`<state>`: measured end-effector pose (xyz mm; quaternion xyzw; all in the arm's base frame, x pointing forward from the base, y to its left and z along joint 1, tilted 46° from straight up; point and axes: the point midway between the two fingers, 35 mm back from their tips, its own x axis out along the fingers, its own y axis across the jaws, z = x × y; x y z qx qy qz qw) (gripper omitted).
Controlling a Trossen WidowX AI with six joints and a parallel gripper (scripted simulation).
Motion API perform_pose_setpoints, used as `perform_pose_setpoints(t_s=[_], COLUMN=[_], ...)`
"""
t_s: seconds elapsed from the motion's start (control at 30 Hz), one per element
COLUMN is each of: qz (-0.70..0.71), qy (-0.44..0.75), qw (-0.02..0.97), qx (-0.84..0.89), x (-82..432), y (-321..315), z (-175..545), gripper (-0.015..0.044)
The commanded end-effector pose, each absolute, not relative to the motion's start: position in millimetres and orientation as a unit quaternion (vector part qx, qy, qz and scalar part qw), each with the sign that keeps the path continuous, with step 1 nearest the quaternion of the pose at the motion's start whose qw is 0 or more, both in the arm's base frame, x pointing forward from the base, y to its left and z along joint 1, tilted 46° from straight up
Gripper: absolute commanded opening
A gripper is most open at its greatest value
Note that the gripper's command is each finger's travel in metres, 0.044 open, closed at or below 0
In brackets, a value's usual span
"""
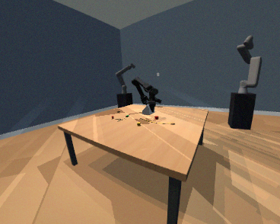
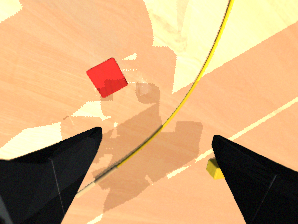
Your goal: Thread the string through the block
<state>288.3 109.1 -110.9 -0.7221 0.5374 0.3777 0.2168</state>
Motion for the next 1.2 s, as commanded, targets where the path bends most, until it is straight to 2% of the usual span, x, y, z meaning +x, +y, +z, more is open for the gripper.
perform_pose_setpoints(t_s=[0.0, 0.57, 0.83, 1.17], qz=[0.484, 0.484, 0.480, 0.480], qy=[0.562, 0.562, 0.562, 0.562], qw=[0.064, 0.064, 0.066, 0.066], qx=[-0.668, -0.668, -0.670, -0.670], x=[240.3, 242.5, 242.1, 242.1], y=[108.4, 108.5, 108.5, 108.4], z=[-135.5, -134.2, -134.1, -134.1], gripper=[0.0440, 0.0440, 0.0238, 0.0238])
